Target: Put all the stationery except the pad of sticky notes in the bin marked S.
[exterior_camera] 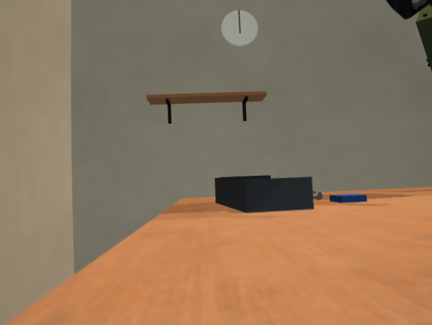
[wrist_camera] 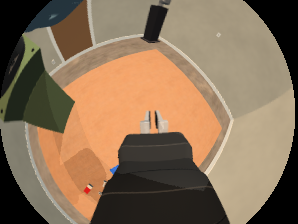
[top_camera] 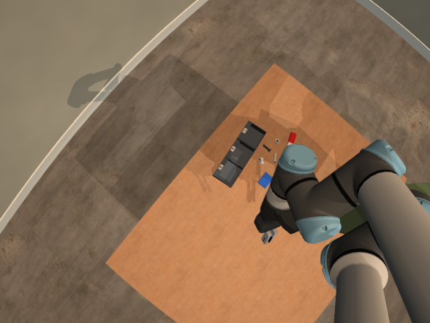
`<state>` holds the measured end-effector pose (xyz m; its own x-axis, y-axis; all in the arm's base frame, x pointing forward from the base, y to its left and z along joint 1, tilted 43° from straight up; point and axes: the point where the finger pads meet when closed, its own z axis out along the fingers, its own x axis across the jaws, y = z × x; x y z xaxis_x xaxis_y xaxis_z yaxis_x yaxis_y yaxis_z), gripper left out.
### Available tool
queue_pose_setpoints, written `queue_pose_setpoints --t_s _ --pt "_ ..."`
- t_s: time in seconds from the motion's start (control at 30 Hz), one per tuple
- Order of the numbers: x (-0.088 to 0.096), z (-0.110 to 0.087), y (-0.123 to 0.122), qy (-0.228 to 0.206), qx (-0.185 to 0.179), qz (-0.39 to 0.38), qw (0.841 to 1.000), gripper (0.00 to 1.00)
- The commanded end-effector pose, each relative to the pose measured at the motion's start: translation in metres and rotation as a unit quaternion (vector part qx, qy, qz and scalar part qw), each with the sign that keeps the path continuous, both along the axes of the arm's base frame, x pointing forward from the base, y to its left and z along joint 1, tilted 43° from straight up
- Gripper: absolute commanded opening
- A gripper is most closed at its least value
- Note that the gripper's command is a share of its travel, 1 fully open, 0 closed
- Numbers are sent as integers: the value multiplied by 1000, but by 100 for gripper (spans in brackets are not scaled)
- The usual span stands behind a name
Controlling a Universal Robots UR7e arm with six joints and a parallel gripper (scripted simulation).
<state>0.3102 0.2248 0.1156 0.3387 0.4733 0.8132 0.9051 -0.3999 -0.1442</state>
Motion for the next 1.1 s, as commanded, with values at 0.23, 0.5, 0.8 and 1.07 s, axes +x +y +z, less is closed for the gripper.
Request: queue_pose_setpoints --t_s 0.23,0.5,0.8,1.07 --pt "30 -16 -45 -68 -57 -7 996 31" --pt "44 -24 -72 -92 -80 -9 992 31" --pt "62 -35 -116 -144 -144 -13 979 31" --pt "71 -42 -147 -162 -170 -14 972 31"
